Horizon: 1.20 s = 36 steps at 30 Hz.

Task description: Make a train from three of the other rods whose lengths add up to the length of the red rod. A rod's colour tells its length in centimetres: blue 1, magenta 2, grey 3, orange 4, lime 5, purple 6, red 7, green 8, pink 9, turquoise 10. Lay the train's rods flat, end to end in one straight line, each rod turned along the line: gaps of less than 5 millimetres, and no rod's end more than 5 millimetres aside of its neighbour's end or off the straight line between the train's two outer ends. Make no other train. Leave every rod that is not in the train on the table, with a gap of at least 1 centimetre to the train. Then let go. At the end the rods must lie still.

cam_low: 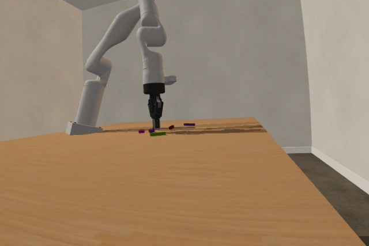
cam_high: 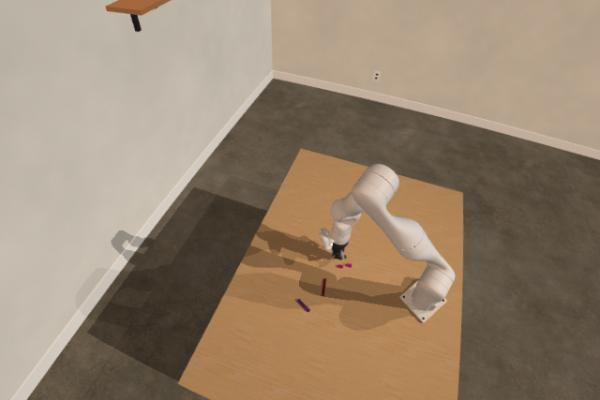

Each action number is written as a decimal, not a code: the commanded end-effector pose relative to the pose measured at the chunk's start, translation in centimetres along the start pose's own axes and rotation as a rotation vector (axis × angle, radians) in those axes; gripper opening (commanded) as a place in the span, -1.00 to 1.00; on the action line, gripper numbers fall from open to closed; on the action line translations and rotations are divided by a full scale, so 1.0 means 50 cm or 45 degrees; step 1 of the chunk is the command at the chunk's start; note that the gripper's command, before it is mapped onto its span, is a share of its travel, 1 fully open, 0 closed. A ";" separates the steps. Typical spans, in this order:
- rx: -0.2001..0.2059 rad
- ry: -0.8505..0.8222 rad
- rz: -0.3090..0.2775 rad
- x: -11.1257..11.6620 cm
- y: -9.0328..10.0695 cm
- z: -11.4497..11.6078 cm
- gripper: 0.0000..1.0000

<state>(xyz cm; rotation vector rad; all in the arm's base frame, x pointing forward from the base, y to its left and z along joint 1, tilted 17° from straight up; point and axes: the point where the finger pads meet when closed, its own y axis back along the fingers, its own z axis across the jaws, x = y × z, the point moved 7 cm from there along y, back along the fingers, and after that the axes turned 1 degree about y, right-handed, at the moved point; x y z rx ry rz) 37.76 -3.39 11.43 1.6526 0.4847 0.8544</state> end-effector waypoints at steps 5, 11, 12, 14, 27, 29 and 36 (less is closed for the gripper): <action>-0.002 0.000 0.001 0.000 0.001 0.001 -0.91; -0.002 0.000 0.001 0.000 0.001 0.001 -0.91; -0.002 0.000 0.001 0.000 0.001 0.001 -0.91; -0.002 0.000 0.001 0.000 -0.001 0.001 -0.91; -0.002 0.000 0.001 0.000 -0.018 0.001 -0.91; -0.002 0.000 0.001 0.000 -0.020 0.001 -0.91; -0.002 0.000 0.001 0.000 -0.023 0.001 -0.91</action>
